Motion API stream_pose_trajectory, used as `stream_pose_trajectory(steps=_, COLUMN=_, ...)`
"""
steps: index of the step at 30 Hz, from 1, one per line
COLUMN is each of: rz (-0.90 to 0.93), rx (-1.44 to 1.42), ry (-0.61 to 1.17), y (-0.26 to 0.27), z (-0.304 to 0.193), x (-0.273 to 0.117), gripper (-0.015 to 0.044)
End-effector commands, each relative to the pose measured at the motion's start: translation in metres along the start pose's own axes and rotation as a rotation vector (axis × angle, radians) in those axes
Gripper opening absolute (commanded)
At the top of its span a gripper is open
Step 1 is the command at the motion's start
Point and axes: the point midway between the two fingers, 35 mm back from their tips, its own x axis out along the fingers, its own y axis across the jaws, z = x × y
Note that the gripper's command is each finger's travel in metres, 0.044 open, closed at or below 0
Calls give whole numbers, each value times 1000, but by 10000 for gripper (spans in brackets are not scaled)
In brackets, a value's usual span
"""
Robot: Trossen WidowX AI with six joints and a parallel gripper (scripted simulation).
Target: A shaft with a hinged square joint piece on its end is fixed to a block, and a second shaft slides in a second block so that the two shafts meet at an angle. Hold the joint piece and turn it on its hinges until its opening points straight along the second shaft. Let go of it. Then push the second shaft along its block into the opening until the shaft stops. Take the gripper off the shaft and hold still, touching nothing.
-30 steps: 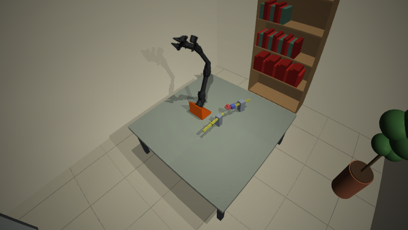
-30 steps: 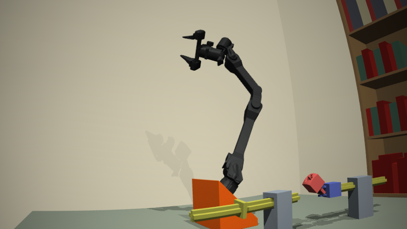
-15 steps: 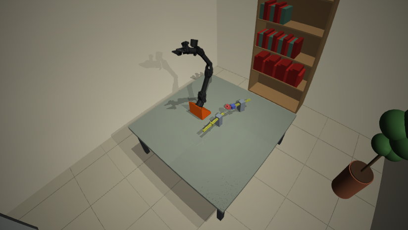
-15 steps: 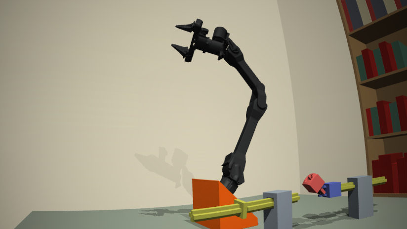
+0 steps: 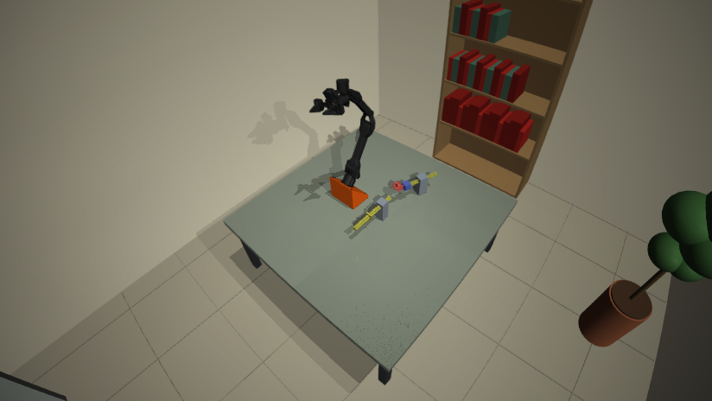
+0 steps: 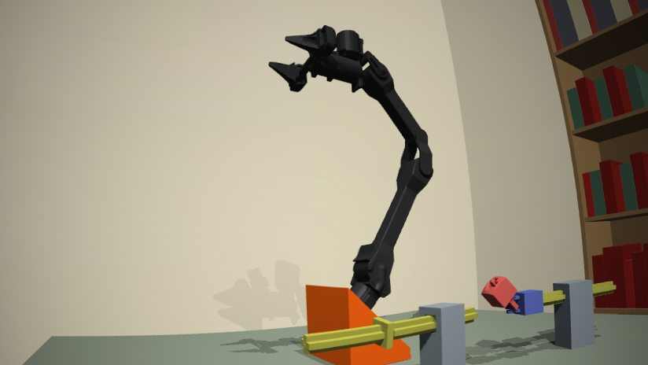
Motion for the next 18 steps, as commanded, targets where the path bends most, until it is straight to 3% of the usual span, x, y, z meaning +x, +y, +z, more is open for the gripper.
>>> stream_pose_trajectory(steps=1, rz=63, rx=-69, ry=64, y=24, z=-21, x=-1, gripper=440)
stream_pose_trajectory(steps=18, rz=376, rx=-401, ry=427, y=125, z=-148, x=-13, gripper=440)
